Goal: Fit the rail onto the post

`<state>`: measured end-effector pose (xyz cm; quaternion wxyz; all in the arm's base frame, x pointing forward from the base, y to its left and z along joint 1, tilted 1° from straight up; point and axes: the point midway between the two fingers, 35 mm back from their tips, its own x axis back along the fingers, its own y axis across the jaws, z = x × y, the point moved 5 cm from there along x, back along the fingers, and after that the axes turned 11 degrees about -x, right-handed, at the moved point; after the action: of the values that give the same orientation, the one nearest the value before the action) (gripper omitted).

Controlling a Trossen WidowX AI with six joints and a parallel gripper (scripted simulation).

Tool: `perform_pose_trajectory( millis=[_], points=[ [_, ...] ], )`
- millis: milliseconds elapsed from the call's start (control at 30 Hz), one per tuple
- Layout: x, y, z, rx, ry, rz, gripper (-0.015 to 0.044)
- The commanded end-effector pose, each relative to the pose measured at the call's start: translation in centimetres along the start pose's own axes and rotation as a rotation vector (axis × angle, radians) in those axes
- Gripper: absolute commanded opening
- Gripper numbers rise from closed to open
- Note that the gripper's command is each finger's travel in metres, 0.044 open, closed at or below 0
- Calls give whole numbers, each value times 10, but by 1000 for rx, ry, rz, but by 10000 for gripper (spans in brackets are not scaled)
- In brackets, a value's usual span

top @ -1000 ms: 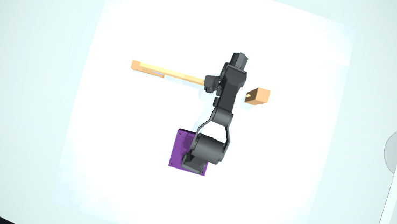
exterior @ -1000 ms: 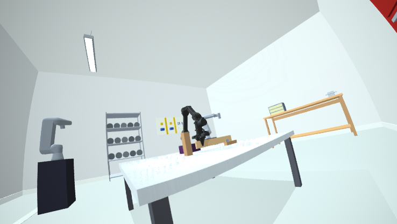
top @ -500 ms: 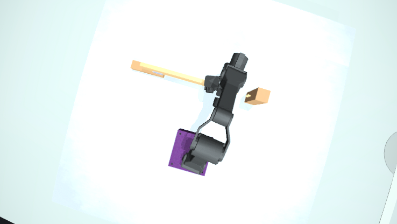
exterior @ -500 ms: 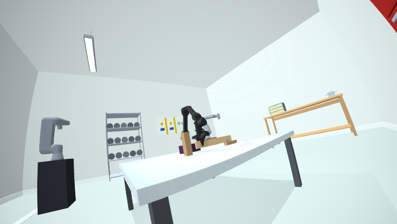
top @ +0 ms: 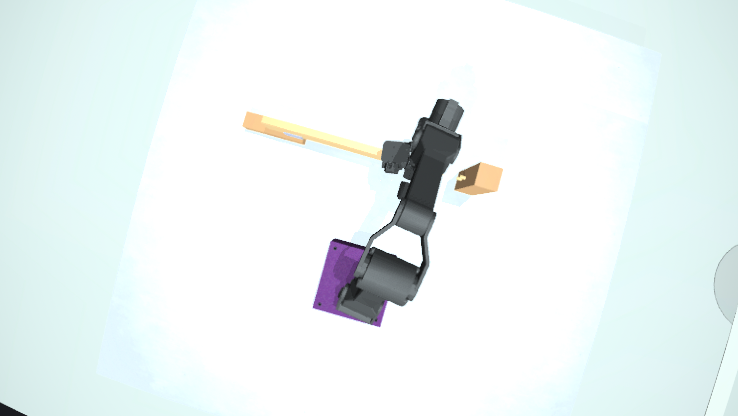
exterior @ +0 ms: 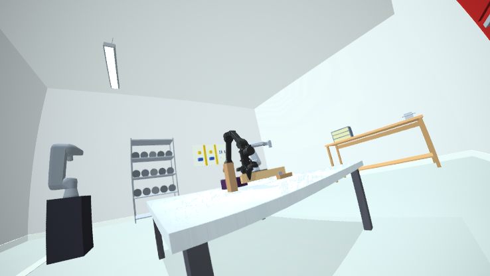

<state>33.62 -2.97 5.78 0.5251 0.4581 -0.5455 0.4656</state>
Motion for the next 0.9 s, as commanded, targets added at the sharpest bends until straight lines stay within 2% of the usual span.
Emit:
perform_pose_trajectory(
  millis=[0,867],
  points=[
    [1,-1,2,4,-1,2,0],
    [3,-4,9,4,0,2,0]
  ],
)
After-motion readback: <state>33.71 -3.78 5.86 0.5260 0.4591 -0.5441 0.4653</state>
